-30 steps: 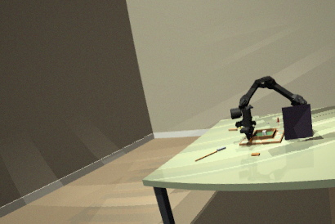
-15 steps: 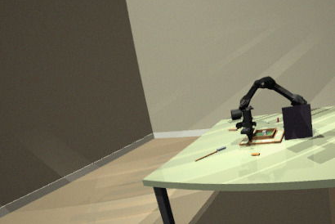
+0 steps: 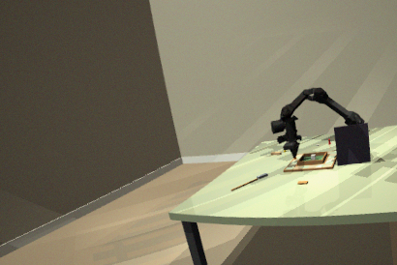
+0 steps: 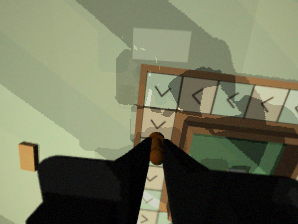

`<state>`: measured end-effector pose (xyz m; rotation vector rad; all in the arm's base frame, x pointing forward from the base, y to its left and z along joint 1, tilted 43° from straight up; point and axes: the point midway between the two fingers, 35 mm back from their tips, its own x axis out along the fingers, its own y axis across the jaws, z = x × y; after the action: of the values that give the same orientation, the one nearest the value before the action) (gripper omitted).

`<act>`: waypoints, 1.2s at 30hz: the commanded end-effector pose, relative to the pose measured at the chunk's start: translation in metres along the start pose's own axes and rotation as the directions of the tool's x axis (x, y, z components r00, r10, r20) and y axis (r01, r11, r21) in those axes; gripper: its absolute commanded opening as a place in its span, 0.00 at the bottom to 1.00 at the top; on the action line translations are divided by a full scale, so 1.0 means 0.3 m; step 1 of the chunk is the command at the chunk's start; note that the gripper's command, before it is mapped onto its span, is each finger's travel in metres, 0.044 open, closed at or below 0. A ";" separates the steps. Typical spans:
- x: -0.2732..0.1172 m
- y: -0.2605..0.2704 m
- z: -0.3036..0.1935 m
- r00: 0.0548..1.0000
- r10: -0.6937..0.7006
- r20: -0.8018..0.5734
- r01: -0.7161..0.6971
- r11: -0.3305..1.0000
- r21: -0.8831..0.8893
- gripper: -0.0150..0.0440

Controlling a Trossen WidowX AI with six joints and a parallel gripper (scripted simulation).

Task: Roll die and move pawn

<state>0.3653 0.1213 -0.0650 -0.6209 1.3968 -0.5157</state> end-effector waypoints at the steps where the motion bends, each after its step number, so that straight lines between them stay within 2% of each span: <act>1: -0.095 -0.001 0.009 1.000 0.008 0.003 -0.008 1.000 0.013 0.25; 9: -0.244 -0.011 -0.005 1.000 0.006 0.002 -0.006 1.000 0.014 0.25; 36: -0.163 -0.020 -0.222 1.000 0.007 0.000 -0.007 1.000 0.011 0.25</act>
<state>0.3047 0.1491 -0.0260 -0.6094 1.3887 -0.5118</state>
